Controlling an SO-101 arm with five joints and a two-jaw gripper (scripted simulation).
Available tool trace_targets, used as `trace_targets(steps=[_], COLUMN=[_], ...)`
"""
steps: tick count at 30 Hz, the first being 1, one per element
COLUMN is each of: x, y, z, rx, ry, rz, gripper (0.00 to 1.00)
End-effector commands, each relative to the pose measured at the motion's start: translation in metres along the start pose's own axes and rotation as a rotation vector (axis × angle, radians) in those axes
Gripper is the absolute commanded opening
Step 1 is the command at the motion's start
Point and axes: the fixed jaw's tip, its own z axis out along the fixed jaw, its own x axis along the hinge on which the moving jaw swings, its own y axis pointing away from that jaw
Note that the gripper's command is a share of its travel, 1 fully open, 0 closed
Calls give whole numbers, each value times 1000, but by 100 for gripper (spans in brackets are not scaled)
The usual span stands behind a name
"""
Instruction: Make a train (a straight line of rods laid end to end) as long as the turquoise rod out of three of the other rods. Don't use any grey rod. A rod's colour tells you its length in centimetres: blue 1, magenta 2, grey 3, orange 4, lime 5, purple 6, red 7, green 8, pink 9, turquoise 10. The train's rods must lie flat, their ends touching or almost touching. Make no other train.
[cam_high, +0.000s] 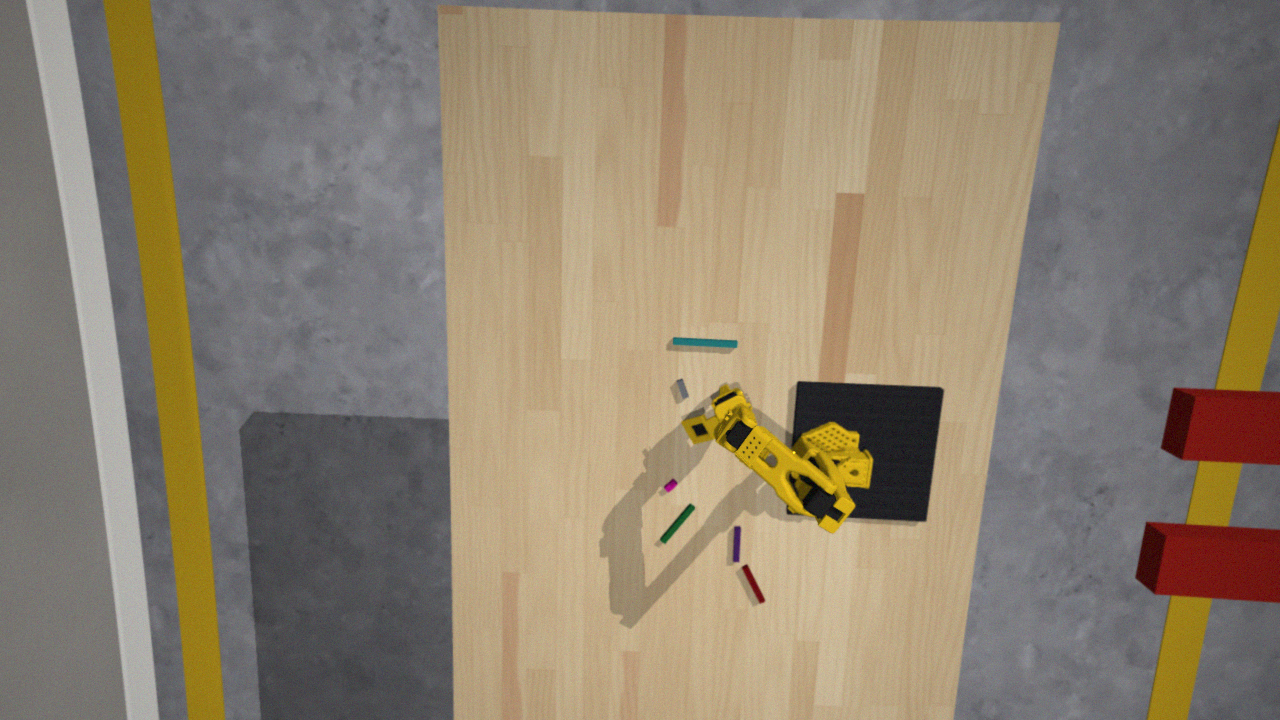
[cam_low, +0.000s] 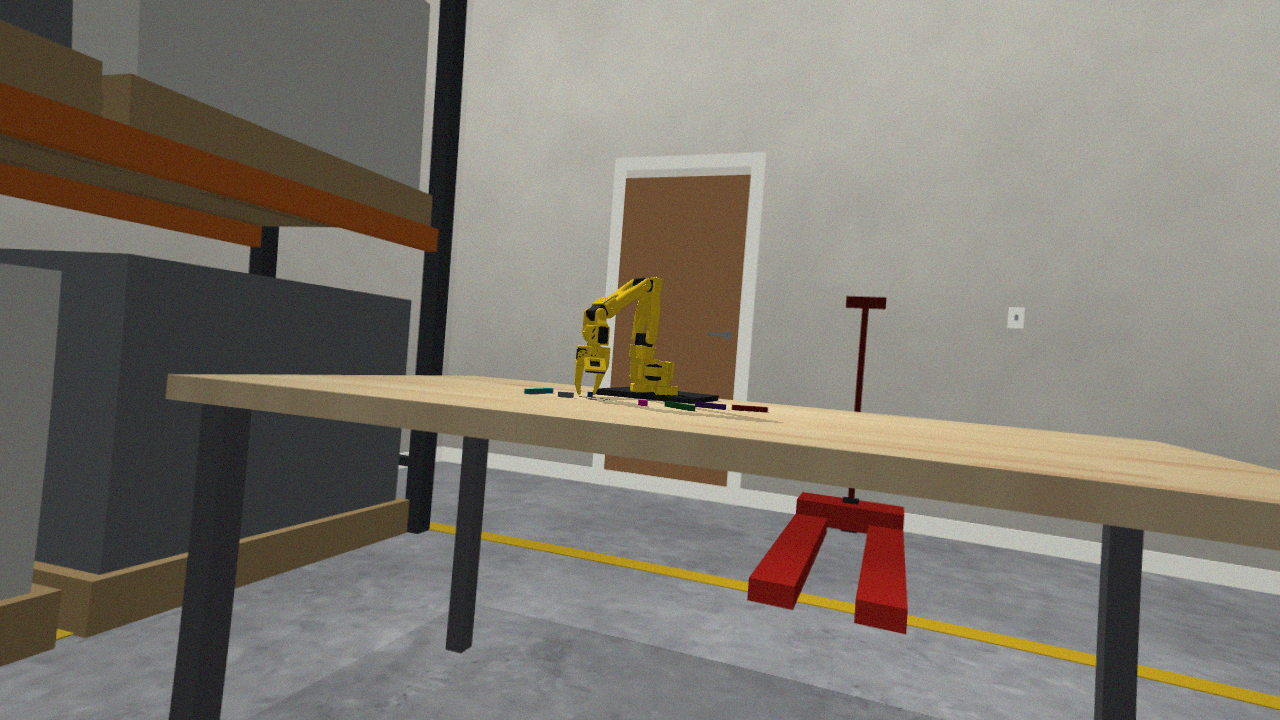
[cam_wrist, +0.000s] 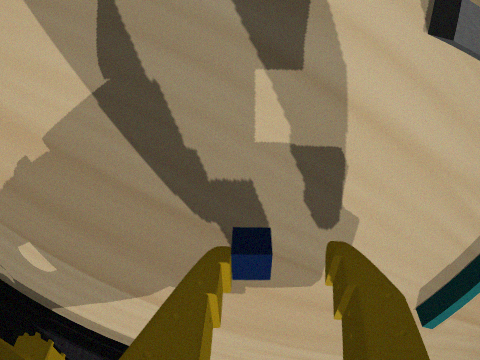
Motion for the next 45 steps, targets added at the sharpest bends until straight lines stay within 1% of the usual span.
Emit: trace_targets(steps=[1, 11, 21, 45], x=[1, 1, 1, 1], y=[4, 5, 12, 12], z=[4, 3, 1, 0], rx=[-21, -21, -20, -20], ry=[10, 10, 10, 10], rz=[-2, -2, -2, -2], gripper=[17, 17, 17, 17])
